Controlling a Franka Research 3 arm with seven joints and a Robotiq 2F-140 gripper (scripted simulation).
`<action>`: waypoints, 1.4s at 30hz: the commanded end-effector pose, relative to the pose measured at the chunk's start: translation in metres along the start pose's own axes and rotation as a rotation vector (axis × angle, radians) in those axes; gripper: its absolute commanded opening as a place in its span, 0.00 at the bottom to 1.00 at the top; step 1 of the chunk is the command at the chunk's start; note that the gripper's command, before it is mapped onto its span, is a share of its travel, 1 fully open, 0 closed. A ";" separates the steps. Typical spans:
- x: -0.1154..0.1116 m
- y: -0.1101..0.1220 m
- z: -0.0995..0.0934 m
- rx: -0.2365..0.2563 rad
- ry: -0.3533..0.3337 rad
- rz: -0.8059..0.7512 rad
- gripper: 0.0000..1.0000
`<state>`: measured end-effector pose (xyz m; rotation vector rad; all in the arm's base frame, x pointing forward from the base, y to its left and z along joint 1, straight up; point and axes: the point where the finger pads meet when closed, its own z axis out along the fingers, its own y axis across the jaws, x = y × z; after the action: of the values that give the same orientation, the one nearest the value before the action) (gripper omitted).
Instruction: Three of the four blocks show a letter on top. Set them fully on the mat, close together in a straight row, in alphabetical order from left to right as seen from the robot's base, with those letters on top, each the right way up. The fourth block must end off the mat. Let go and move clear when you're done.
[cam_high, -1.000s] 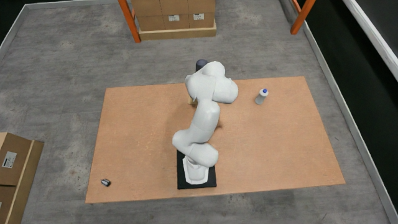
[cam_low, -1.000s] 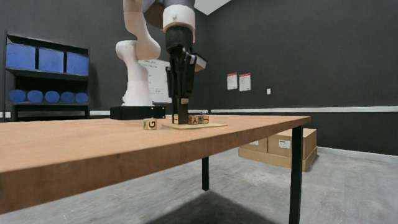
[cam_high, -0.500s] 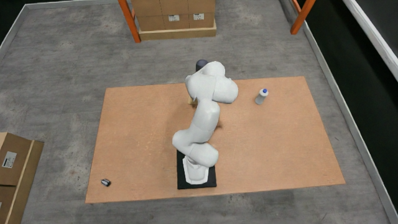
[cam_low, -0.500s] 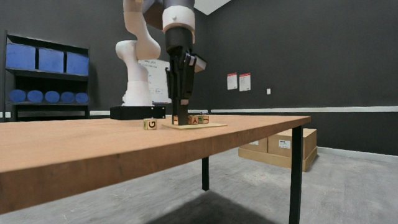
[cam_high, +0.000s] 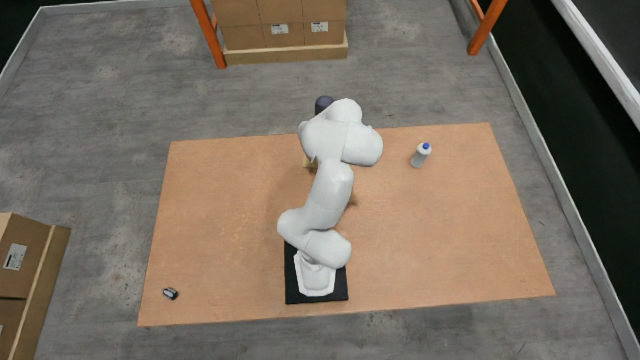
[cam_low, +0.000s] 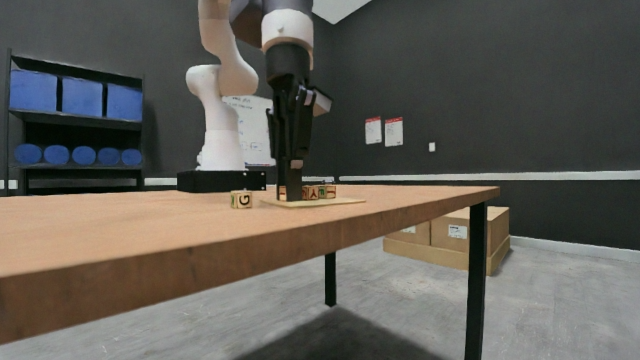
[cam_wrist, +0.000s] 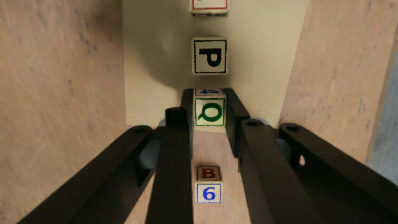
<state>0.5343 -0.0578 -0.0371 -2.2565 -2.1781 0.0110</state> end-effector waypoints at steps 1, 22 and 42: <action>0.000 0.001 0.000 -0.003 0.000 0.005 0.22; 0.000 0.001 0.000 -0.003 0.000 0.005 0.24; 0.000 0.001 0.000 -0.003 0.000 0.005 0.32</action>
<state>0.5344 -0.0579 -0.0372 -2.2566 -2.1783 0.0109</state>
